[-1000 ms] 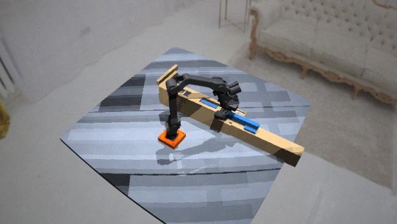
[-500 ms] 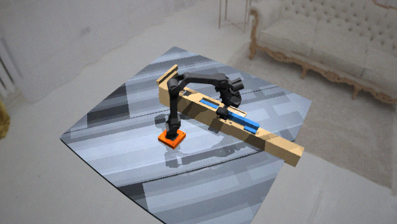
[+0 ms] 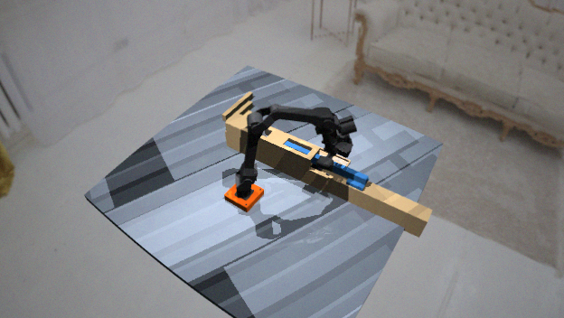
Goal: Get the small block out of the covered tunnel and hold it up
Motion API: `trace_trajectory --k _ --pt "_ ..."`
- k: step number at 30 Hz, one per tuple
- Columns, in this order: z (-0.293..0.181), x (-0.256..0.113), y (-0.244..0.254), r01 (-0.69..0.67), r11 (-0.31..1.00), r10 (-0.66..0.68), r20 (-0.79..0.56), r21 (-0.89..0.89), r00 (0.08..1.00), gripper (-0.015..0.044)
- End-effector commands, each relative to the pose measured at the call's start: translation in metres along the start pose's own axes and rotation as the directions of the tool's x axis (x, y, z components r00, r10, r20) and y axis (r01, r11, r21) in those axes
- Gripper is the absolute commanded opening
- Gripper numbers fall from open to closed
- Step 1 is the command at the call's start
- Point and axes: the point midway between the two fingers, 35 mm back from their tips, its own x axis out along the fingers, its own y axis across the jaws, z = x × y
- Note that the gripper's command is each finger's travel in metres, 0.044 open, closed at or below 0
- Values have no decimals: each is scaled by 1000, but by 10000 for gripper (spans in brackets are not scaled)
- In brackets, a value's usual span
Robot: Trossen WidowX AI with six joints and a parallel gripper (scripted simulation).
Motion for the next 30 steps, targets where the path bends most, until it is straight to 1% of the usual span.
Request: trace_trajectory --k 1,19,20,30 --pt "-2 8 -2 1 1000 -1 -8 -4 1000 440" --pt "-8 35 -7 1 1000 -1 -8 -4 1000 440" --pt "-4 28 -5 0 1000 0 0 -1 1000 414" --pt "-4 28 -5 0 1000 0 0 -1 1000 151"
